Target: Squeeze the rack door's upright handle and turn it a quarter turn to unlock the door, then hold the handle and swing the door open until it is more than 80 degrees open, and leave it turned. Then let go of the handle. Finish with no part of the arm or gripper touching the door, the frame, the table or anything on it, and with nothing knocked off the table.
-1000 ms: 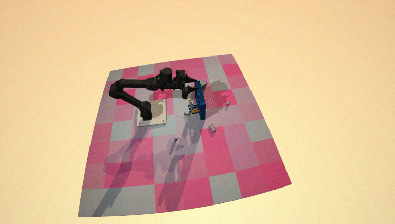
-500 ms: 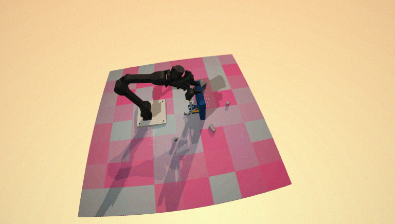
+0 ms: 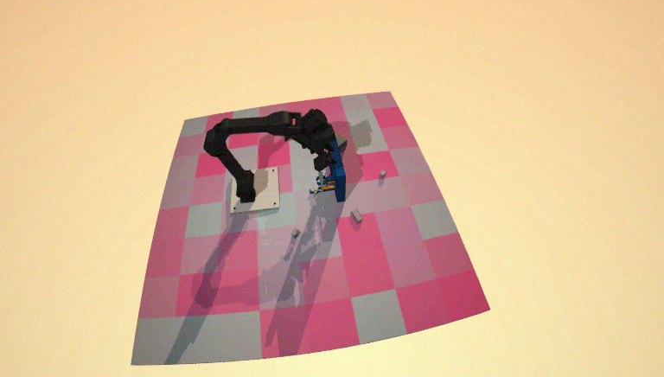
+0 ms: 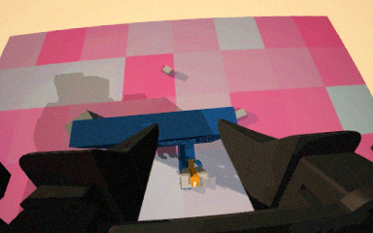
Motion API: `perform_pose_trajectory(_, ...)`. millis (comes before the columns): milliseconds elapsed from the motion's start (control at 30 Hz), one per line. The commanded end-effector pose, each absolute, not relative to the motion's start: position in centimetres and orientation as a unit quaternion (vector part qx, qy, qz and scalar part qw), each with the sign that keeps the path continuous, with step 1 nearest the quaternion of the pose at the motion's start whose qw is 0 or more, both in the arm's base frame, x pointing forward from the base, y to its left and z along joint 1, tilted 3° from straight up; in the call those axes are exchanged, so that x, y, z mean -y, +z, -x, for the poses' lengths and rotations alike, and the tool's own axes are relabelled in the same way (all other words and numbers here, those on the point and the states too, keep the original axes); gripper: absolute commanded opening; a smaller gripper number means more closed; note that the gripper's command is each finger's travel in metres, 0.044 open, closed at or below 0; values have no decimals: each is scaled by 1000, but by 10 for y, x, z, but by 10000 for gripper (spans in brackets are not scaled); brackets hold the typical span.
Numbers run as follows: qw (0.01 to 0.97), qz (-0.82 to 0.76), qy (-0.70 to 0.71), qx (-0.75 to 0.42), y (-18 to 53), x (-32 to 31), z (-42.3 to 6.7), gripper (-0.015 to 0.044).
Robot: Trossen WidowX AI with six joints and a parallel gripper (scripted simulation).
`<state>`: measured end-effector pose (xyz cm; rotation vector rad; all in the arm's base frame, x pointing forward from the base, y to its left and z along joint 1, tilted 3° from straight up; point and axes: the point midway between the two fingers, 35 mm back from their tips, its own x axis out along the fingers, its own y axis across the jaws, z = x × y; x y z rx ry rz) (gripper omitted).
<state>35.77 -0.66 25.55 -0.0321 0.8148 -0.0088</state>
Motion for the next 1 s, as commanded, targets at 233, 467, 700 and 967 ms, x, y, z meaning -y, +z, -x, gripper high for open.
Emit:
perform_pose_trajectory(233,861,22,-5,-507,243,9,-348,282)
perform_pose_trajectory(467,818,24,-4,-574,237,11,-338,282)
perform_pose_trajectory(700,770,25,-3,-638,234,12,-325,282)
perform_pose_trajectory(967,744,26,-2,-668,234,12,-319,282)
